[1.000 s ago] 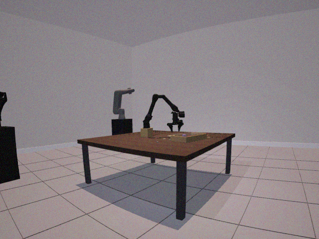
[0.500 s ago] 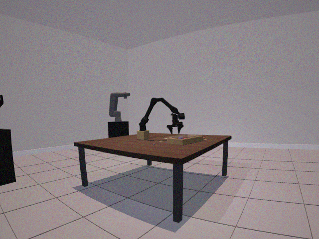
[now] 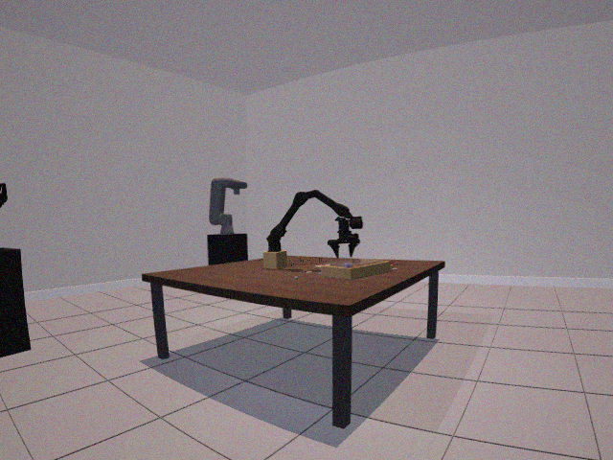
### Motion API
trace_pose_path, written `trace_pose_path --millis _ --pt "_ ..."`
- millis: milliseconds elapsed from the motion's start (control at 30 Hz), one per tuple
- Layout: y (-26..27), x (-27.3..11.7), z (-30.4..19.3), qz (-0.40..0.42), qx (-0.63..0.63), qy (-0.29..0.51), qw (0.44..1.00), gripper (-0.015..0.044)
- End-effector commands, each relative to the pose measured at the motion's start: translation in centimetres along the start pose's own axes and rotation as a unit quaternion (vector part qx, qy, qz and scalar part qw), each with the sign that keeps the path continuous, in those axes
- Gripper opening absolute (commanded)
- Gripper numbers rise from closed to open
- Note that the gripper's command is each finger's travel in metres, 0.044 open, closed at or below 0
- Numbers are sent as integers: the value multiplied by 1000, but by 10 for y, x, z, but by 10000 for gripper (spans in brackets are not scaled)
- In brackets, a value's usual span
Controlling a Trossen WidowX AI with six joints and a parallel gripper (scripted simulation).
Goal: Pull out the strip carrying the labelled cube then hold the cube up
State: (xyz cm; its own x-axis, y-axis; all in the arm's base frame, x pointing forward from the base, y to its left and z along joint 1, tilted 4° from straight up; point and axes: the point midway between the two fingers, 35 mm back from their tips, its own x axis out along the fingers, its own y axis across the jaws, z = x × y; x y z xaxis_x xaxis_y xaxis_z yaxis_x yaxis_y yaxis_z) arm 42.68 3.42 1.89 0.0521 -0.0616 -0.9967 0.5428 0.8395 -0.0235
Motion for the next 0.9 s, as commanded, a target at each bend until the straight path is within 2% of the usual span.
trace_pose_path --millis 0,67,300,867 --pt "4 0 15 1 -2 1 1000 440" --pt "5 0 18 1 -2 0 1000 440" --pt "5 9 18 1 -2 0 1000 256" --pt "5 37 18 1 -2 0 1000 250"
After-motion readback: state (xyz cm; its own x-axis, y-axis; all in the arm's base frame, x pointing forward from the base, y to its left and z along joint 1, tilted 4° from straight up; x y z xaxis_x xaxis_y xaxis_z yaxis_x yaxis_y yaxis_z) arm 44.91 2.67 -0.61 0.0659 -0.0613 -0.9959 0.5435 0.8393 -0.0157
